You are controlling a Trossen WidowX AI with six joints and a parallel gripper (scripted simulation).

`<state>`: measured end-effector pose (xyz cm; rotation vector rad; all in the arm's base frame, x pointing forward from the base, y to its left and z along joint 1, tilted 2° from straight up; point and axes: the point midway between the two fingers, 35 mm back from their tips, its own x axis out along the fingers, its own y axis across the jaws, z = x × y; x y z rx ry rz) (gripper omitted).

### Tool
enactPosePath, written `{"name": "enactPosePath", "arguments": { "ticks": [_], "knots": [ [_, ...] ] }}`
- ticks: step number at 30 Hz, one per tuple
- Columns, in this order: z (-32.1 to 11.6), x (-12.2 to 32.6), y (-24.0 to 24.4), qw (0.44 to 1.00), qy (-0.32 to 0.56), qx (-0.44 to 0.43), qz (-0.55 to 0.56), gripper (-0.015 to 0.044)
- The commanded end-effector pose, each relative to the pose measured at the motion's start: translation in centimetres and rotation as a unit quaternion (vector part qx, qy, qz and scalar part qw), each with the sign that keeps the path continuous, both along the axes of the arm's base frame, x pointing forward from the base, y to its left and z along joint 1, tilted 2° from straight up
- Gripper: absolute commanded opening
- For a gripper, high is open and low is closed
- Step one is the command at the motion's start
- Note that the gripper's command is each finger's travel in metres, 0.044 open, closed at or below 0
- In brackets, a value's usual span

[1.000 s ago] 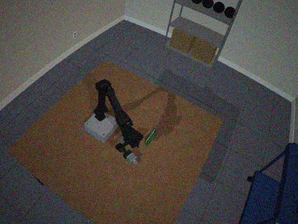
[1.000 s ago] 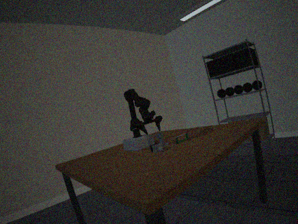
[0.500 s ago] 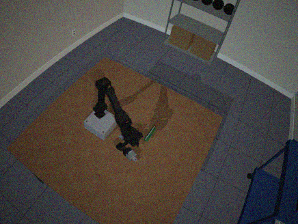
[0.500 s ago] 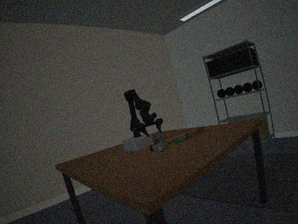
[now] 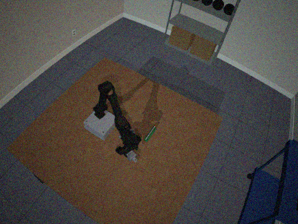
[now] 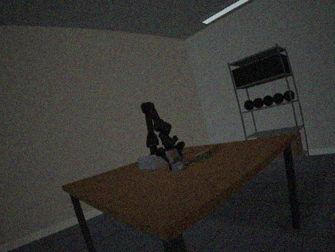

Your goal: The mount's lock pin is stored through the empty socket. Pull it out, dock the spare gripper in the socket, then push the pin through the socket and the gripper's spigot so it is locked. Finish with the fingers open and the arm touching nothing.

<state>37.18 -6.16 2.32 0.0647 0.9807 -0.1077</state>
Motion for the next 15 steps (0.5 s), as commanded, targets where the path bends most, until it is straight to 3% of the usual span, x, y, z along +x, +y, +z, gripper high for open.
{"name": "enactPosePath", "arguments": {
  "ticks": [1,15],
  "knots": [
    [-1.1,-0.1,0.0,1.000,0.005,-0.001,0.003,0.0440],
    [-3.4,0.1,0.0,1.000,0.005,-0.001,0.003,0.0440]
  ]
}}
